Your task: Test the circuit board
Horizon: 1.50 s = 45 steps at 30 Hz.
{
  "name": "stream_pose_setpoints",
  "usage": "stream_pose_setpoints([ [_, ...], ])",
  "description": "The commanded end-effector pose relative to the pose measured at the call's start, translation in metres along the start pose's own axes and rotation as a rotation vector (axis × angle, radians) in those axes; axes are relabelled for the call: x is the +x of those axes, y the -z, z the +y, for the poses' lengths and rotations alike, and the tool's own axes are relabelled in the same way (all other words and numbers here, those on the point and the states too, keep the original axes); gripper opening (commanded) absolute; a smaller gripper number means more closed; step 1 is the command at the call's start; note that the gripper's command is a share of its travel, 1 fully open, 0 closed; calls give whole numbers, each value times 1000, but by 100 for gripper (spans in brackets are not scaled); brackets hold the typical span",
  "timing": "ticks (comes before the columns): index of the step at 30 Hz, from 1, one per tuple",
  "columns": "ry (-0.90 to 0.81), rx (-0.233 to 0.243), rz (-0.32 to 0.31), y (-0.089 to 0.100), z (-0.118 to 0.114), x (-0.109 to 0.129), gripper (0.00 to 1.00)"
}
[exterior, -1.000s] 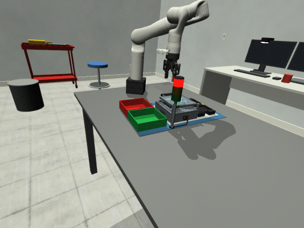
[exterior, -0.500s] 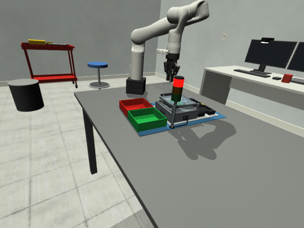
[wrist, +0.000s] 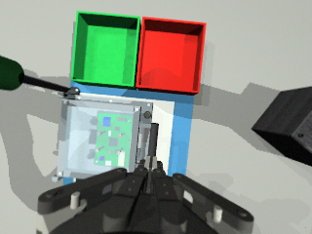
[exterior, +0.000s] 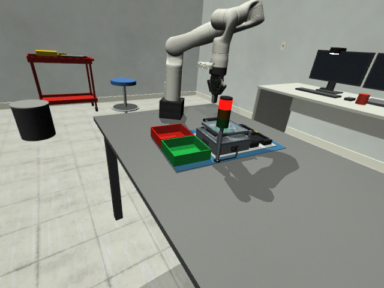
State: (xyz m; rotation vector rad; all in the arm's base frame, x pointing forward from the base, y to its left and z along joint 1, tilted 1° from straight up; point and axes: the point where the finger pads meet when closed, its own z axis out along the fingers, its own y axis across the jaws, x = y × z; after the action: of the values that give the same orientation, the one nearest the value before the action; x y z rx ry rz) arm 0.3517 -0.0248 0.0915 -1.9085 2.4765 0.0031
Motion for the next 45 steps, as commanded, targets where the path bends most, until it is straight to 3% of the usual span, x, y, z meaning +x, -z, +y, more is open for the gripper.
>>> stream_pose_setpoints([
  [1, 0, 1, -1, 0, 0, 0, 0],
  [36, 0, 1, -1, 19, 0, 0, 0],
  [45, 0, 1, -1, 19, -1, -14, 0],
])
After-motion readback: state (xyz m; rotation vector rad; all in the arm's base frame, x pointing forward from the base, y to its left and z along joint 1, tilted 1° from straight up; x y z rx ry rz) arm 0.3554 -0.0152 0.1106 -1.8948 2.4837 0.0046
